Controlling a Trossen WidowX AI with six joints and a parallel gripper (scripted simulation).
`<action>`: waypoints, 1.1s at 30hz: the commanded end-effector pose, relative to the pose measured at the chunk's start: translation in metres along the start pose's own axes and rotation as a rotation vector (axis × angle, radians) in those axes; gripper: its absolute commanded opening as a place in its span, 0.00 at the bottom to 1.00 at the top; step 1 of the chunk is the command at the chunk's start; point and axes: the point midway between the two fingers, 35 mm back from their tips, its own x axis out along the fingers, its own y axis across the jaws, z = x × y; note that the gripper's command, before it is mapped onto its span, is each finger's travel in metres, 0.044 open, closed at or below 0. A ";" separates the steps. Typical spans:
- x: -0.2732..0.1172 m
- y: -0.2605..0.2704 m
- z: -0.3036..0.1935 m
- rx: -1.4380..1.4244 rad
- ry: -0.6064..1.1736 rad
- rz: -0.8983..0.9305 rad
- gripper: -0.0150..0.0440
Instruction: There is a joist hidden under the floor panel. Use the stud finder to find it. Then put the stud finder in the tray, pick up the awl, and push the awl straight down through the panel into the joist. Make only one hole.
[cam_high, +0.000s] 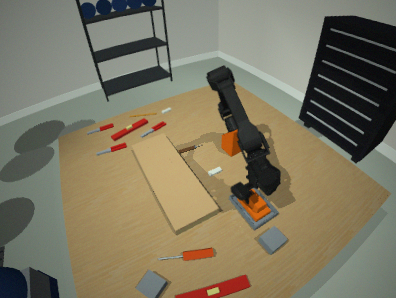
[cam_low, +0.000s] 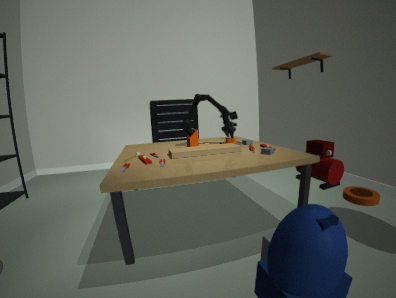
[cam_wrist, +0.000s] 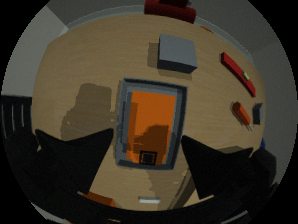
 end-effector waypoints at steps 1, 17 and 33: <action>-0.054 -0.001 0.018 0.008 -0.040 -0.012 1.00; -0.089 -0.130 -0.154 0.751 -0.015 -0.064 1.00; -0.090 -0.097 -0.413 1.713 0.231 -0.179 1.00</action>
